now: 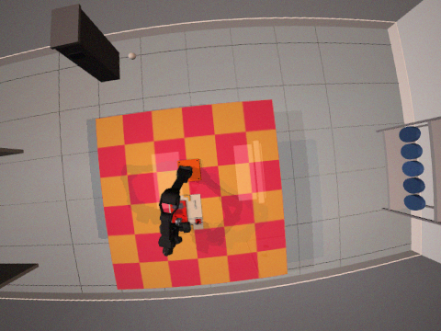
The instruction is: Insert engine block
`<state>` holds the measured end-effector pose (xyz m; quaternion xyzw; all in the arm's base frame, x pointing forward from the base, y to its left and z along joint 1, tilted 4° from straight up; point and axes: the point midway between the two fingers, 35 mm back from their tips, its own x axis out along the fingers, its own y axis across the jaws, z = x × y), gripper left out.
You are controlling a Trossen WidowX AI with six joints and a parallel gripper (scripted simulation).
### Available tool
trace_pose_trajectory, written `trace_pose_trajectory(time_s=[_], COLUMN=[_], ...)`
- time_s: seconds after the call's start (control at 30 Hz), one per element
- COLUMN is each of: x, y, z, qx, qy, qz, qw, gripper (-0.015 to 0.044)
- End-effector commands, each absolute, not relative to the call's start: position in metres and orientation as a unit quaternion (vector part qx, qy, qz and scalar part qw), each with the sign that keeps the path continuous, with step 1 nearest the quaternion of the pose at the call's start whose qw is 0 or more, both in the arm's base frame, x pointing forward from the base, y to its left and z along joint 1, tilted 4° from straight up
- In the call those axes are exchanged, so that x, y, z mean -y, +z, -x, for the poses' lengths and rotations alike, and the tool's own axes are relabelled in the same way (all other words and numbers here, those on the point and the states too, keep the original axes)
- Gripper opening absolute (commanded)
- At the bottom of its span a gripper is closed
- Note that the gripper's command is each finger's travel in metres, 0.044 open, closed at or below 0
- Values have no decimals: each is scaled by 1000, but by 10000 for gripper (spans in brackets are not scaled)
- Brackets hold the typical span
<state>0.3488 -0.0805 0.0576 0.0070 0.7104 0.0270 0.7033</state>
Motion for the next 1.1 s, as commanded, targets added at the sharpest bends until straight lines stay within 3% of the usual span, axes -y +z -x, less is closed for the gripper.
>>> trace_pose_trajectory(time_s=[0.0, 1.07], x=[81, 81], y=[57, 49], z=[-349, -349], qx=[-710, -710], qy=[22, 27], qz=[-9, -5], qw=[704, 704], gripper=[158, 158])
